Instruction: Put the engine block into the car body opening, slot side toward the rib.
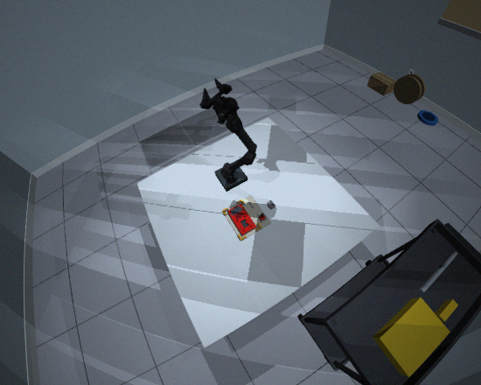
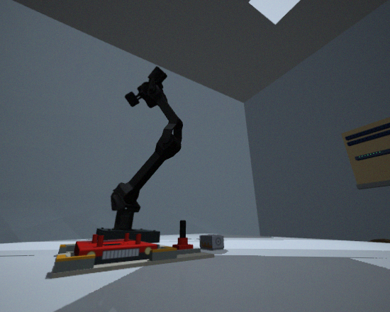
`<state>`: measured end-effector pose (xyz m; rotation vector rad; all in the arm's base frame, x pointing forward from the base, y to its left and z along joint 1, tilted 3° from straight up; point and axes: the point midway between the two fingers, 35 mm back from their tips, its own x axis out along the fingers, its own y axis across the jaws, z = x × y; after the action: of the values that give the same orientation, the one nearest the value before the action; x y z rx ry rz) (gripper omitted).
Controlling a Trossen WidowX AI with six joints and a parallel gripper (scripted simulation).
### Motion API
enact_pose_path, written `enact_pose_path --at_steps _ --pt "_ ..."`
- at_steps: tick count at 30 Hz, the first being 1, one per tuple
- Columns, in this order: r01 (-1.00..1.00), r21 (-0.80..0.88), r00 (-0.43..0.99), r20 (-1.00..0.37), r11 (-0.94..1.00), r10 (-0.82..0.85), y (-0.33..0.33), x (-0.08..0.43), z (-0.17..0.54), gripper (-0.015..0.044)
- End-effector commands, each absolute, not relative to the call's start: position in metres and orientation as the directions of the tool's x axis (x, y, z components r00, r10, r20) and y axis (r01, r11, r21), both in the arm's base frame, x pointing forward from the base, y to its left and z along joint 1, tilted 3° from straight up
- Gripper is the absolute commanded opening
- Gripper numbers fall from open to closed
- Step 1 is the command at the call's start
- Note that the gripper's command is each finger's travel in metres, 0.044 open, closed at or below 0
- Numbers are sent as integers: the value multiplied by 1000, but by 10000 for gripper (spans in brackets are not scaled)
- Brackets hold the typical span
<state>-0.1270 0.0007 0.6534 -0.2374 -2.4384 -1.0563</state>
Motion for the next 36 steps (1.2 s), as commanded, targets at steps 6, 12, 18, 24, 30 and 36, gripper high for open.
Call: enact_pose_path --at_steps 6,12,18,24,30,36 --pt "277 694 -881 460 665 -113 -22 -136 648 440" --pt "188 774 -871 415 604 -261 -62 -146 637 440" --pt "123 849 -837 367 514 -406 -104 -148 625 440" --pt "68 899 -774 321 433 -546 -141 -139 611 440" --pt "22 934 -686 274 358 -674 -174 -121 596 440" --pt "14 967 -586 215 256 -781 -211 -101 579 440"
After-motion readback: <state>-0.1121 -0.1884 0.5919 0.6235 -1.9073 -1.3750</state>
